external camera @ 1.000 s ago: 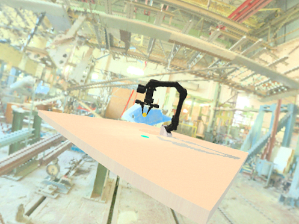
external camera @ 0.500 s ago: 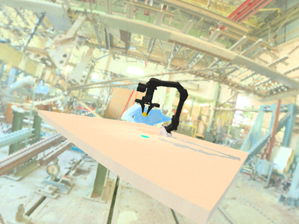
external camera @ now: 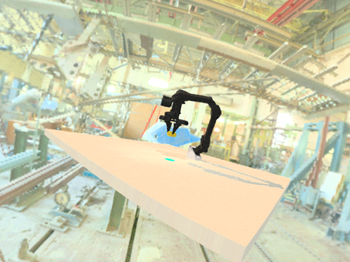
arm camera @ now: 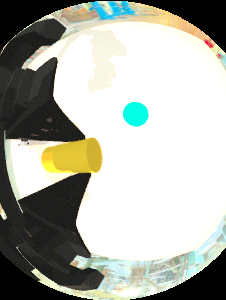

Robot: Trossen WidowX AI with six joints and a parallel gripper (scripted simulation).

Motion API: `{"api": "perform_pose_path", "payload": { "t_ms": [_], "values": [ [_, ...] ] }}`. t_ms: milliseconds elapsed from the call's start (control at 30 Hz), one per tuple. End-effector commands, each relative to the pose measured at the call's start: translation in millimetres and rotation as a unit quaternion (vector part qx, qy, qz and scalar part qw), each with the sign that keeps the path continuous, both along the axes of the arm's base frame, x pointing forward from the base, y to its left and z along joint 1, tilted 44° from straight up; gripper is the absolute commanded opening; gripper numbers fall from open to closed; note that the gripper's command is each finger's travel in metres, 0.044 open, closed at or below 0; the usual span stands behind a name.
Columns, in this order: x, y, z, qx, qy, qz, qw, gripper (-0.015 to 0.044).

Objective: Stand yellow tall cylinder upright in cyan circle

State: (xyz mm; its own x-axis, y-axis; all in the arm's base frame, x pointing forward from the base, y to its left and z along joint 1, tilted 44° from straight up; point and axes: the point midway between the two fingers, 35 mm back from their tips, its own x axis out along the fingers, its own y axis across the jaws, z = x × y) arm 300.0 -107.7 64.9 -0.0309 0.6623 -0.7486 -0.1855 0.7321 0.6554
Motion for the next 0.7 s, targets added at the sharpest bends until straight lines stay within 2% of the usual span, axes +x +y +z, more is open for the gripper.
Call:
{"api": "perform_pose_path", "payload": {
  "t_ms": [0, 667],
  "values": [
    [6.5, 6.4, 6.5, 0.002, 0.02, -0.025, 0.999, 0.0105],
    [33.6, 42.6, 37.5, 0.005, 0.138, -0.154, 0.978, 0.0105]
  ]
}}
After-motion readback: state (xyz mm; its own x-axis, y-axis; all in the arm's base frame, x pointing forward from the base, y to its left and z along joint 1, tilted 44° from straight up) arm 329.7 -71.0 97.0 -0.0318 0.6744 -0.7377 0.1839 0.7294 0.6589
